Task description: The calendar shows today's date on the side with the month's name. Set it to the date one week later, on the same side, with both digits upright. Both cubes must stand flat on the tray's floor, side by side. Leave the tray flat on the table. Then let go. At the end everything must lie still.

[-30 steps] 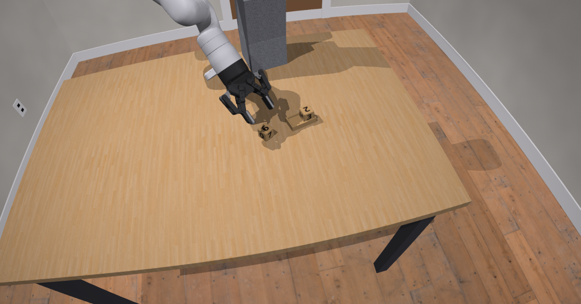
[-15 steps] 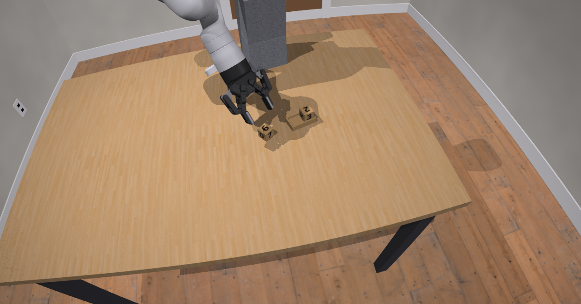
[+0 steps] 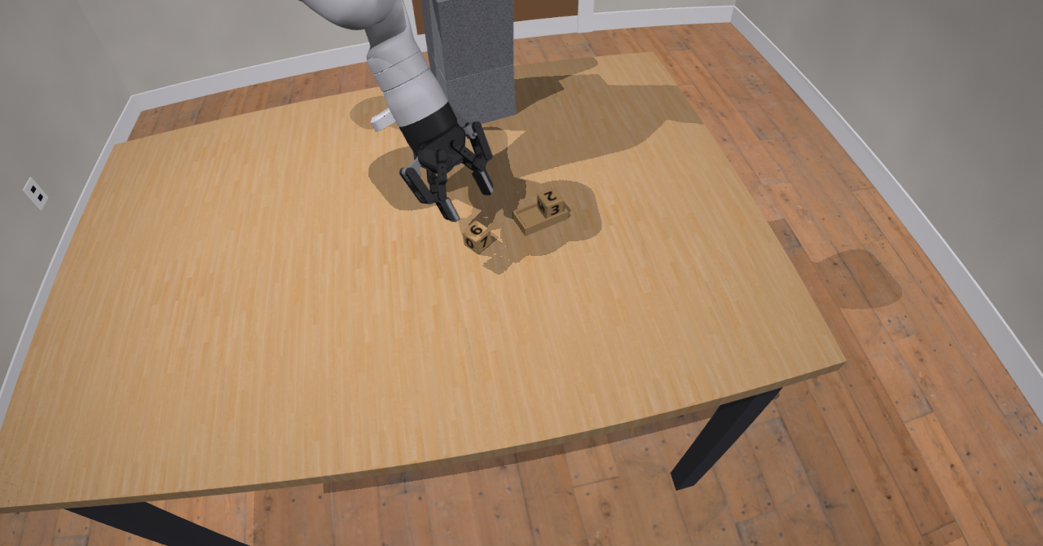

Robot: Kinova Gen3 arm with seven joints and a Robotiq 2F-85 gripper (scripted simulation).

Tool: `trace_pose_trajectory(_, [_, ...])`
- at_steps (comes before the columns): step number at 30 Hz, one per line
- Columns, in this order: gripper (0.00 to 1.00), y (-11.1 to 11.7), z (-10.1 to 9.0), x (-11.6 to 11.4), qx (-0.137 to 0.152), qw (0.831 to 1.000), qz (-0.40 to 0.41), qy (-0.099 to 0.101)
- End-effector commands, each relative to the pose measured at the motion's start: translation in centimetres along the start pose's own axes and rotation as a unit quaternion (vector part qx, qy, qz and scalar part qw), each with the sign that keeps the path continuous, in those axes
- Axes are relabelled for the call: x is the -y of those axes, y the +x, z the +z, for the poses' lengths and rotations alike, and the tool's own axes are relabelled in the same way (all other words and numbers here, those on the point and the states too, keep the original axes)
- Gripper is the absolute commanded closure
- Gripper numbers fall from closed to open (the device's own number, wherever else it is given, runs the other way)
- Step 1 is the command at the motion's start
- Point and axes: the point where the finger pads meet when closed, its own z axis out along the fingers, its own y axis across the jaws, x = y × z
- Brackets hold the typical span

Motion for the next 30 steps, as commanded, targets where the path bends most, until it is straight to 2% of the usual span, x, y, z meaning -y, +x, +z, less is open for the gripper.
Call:
trace_pose_trajectory(1, [0.31,-0.17,-0.01,-0.07,-0.001,1.000,-0.004,-0.001])
trace_pose_trajectory(7, [0.31,-0.16,0.01,-0.06,-0.002,1.000,-0.004,-0.001])
trace_pose_trajectory(10, [0.31,-0.12,0.08,-0.04,-0.012,1.000,-0.003,-0.002])
trace_pose_trajectory(22, [0.31,-0.28,0.18,-0.02,-0.110,0.994,-0.002,-0.003])
trace_pose_trajectory(30, [0.31,-0.48,0.04,-0.07,-0.131,0.991,-0.004,0.000])
